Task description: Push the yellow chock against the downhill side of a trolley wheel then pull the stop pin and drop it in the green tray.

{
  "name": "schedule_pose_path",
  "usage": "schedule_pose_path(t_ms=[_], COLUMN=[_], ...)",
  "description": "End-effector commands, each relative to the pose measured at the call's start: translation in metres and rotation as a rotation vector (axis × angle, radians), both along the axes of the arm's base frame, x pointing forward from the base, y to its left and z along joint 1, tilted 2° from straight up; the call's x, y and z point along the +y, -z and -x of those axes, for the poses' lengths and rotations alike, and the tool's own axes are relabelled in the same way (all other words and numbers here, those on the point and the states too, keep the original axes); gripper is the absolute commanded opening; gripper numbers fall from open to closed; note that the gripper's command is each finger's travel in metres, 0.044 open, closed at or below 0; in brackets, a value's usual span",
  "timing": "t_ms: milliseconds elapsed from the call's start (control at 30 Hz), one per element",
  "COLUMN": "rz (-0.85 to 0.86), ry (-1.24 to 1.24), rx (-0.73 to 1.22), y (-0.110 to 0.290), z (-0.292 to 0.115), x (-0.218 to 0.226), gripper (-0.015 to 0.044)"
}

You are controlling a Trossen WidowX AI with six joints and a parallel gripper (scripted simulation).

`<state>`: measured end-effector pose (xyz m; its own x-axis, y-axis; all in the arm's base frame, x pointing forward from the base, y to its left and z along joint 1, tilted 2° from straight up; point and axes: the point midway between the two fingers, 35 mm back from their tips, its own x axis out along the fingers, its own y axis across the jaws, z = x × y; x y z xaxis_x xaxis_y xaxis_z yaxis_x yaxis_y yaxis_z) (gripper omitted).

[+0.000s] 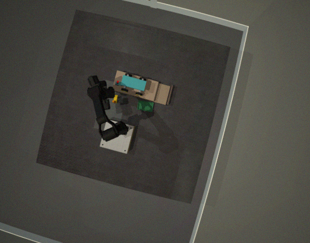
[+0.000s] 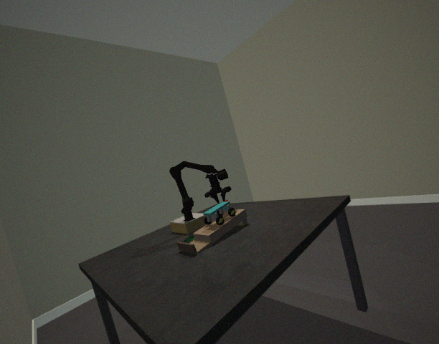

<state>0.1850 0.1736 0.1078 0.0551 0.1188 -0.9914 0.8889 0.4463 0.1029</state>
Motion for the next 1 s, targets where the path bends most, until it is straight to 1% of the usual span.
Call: schedule_pose_path(t_ms=[0,67,333,767,967], rz=[0.066,0.075,0.075,0.075,0.075], ry=[0.241,0.278,0.278,0.278,0.278], rx=[0.021,0.023,0.023,0.024,0.024], y=[0.008,0.009,0.010,0.052,0.055], z=[0.008,0.009,0.009,0.007,0.007], x=[-0.030,-0.035,-0.035,-0.034,-0.034], gripper=[0.0190,0.0190,0.0190,0.0190,0.0190])
